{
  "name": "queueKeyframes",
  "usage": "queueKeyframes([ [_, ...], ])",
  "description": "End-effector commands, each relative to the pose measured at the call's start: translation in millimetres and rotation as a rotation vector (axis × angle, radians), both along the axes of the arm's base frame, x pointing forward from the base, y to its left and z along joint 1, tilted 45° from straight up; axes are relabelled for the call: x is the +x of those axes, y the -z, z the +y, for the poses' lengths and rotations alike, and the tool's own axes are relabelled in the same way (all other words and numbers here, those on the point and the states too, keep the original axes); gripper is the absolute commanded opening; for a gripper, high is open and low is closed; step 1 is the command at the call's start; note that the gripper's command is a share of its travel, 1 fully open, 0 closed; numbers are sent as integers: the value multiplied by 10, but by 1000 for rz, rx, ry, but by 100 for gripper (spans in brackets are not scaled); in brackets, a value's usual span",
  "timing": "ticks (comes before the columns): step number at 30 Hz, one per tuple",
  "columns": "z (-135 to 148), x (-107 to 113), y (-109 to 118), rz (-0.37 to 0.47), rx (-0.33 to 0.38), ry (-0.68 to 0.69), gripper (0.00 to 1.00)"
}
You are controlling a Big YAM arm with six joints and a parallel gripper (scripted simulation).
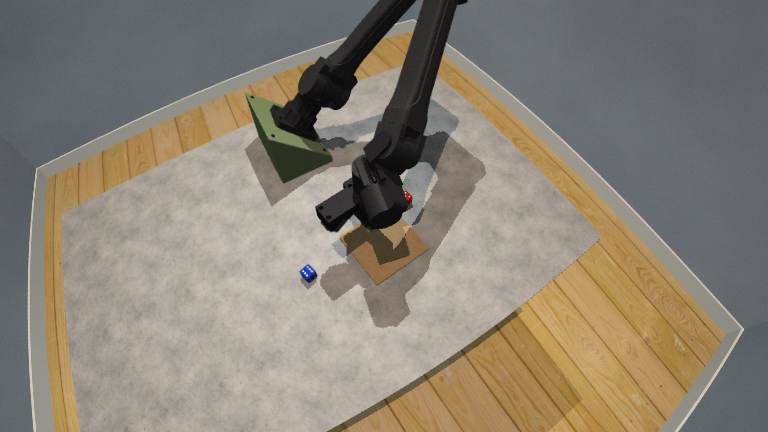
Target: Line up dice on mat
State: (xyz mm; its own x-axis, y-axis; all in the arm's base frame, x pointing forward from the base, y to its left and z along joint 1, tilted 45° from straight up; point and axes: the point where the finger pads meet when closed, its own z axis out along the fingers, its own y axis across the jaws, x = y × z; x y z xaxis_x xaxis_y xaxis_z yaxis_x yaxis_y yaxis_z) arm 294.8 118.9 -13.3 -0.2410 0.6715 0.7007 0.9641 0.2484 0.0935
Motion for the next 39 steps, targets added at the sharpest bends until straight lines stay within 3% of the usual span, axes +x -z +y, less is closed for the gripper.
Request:
queueKeyframes([
  [1,-35,160,-57,-33,-2,23,20],
  [39,-26,215,-61,-37,-2,20,20],
])
